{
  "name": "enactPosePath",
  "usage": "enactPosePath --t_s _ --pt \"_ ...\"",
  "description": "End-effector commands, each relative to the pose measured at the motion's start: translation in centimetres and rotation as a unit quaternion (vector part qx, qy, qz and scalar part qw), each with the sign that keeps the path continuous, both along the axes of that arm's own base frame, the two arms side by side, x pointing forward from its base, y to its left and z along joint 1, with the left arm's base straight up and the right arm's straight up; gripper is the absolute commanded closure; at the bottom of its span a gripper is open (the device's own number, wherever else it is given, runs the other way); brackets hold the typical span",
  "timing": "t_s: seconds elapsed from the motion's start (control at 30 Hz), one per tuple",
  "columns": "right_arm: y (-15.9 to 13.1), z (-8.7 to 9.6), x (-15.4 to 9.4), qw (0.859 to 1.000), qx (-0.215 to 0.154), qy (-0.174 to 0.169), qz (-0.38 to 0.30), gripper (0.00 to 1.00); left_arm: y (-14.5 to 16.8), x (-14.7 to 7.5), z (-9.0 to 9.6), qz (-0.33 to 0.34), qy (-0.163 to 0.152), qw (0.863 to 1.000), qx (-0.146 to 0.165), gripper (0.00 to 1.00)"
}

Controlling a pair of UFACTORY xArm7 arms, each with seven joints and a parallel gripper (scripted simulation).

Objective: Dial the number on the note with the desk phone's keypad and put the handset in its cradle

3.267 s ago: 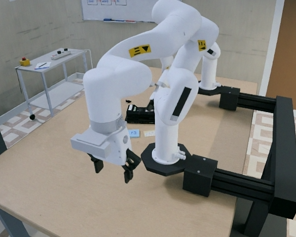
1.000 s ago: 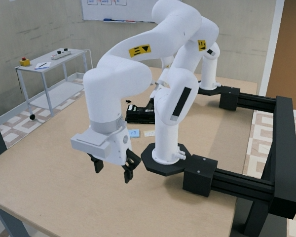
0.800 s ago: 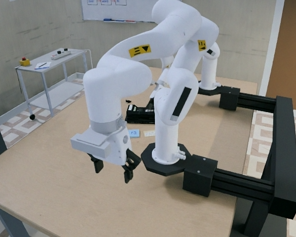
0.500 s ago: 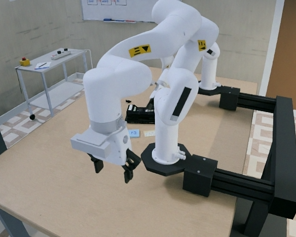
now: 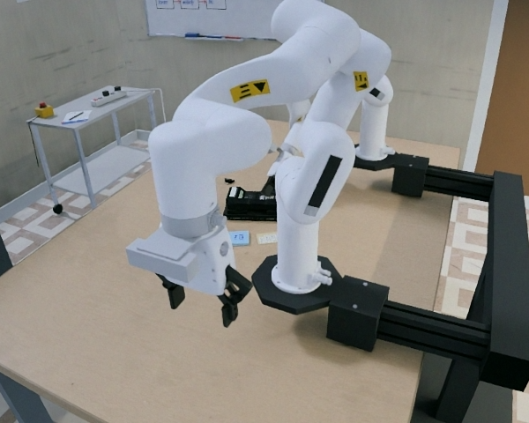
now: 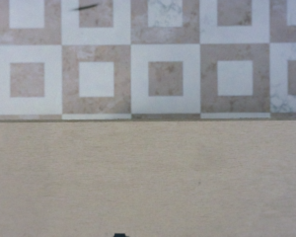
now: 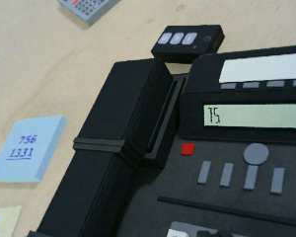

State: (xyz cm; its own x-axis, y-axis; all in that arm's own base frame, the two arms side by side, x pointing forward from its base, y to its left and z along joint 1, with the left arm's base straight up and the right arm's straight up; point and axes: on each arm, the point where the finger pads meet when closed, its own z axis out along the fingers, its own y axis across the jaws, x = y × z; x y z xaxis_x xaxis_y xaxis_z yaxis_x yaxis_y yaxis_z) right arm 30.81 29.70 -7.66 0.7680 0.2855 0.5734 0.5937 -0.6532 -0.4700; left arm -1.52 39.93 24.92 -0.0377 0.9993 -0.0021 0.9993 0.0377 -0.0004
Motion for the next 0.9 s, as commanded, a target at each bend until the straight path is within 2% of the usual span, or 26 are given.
enactPosePath --t_s 0.0,0.43,0.67,0.87 --pt "0.0 0.0 0.0 1.000 0.000 -0.001 0.000 1.00 0.0 0.0 0.1 0.000 0.000 1.000 0.001 0.00" --pt "0.0 -0.1 0.0 1.000 0.000 -0.001 0.000 1.00 0.0 0.0 0.1 0.000 0.000 1.000 0.001 0.00" --pt "0.0 1.0 0.0 1.000 0.000 -0.001 0.000 1.00 0.0 0.0 0.1 0.000 0.000 1.000 0.001 0.00" --pt "0.0 1.1 0.0 1.000 0.000 -0.001 0.000 1.00 0.0 0.0 0.1 0.000 0.000 1.000 0.001 0.00"
